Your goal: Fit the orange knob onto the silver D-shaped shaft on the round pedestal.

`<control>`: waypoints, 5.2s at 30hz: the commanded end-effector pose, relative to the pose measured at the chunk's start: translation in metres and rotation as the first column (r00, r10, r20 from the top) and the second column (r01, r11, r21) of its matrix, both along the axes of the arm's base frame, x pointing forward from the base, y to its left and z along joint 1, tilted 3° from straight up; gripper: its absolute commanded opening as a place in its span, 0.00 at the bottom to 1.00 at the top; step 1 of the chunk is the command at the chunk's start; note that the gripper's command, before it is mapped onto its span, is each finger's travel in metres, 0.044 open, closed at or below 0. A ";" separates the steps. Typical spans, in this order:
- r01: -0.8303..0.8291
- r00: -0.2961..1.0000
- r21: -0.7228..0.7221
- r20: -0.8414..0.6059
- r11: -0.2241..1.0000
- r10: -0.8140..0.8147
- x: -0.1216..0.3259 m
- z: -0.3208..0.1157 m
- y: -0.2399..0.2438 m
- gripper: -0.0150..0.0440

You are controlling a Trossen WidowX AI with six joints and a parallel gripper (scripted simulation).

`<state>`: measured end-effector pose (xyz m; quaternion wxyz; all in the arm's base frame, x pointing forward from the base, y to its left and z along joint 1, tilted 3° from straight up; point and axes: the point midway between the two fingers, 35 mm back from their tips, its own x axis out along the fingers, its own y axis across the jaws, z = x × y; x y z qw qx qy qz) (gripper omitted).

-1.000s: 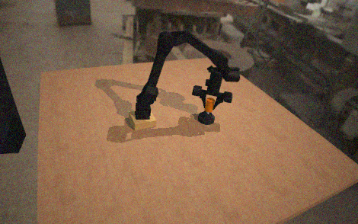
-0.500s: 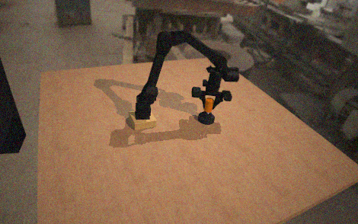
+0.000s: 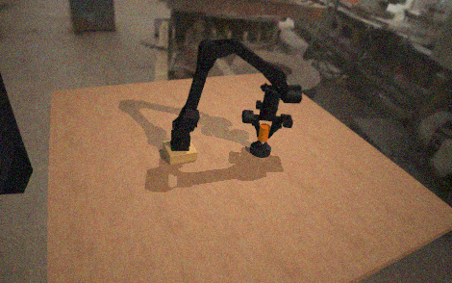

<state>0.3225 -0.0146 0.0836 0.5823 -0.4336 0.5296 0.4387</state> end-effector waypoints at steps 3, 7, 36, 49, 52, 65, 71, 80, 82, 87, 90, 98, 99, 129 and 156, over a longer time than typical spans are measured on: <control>-0.006 1.000 -0.002 0.006 1.000 0.006 0.003 0.004 0.000 0.25; -0.060 0.998 -0.005 0.009 0.998 0.060 0.004 0.005 0.000 0.25; -0.238 0.971 -0.017 0.016 0.971 0.238 0.008 0.006 0.000 0.25; -0.411 0.911 -0.030 0.021 0.911 0.411 0.001 0.005 0.000 0.25; -0.411 0.911 -0.030 0.021 0.911 0.411 0.001 0.002 0.000 0.25; -0.411 0.911 -0.030 0.021 0.911 0.411 0.002 0.002 0.000 0.25; -0.434 0.900 -0.032 0.022 0.900 0.435 0.004 0.005 0.000 0.25; -0.590 0.806 -0.047 0.024 0.806 0.592 0.007 0.007 0.000 0.25; -0.590 0.806 -0.047 0.024 0.806 0.592 0.009 0.007 0.000 0.25; -0.590 0.806 -0.047 0.024 0.806 0.592 0.009 0.002 0.000 0.25; -0.590 0.806 -0.047 0.024 0.806 0.592 0.010 0.001 0.000 0.25; -0.590 0.806 -0.047 0.024 0.806 0.592 0.010 0.001 0.000 0.25; -0.590 0.806 -0.047 0.024 0.806 0.592 0.010 0.002 0.000 0.25; -0.744 0.665 -0.063 0.023 0.665 0.746 0.003 0.000 0.000 0.25; -0.865 0.496 -0.079 0.020 0.496 0.868 0.009 0.007 0.000 0.25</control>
